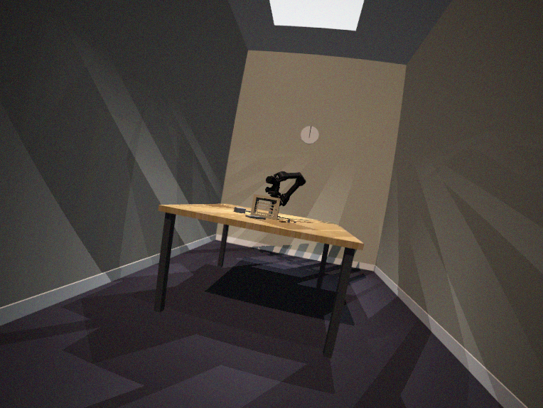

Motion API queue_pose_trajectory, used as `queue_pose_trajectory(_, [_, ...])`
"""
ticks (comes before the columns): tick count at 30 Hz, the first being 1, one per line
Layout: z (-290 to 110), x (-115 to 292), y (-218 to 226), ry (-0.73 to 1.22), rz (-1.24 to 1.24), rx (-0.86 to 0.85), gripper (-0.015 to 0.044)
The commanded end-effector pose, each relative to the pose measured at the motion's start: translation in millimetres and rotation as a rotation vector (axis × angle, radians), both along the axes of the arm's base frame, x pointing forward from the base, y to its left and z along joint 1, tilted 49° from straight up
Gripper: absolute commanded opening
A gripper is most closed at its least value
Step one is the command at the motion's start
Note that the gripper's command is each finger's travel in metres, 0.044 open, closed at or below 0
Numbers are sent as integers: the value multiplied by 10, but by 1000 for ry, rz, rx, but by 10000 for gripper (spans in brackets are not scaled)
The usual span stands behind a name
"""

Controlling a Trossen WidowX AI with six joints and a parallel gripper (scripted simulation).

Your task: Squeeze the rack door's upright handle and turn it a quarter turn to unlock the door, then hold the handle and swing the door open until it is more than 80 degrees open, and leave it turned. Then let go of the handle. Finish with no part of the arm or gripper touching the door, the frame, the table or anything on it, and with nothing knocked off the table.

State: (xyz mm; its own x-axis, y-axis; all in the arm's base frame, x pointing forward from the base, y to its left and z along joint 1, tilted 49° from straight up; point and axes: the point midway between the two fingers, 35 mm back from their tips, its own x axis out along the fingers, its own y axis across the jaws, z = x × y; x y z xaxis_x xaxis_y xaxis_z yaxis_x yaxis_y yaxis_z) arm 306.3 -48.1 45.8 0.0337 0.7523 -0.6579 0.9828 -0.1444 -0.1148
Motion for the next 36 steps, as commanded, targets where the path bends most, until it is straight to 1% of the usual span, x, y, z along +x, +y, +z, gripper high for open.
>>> queue_pose_trajectory(1, [1,1,-1,0,-1,0,26])
queue_pose_trajectory(3, [1,1,-1,0,-1,0,12])
queue_pose_trajectory(8, [0,-3,-2,-10,7,-1,10])
queue_pose_trajectory(36, [-121,-272,-97,-402,352,-20,10])
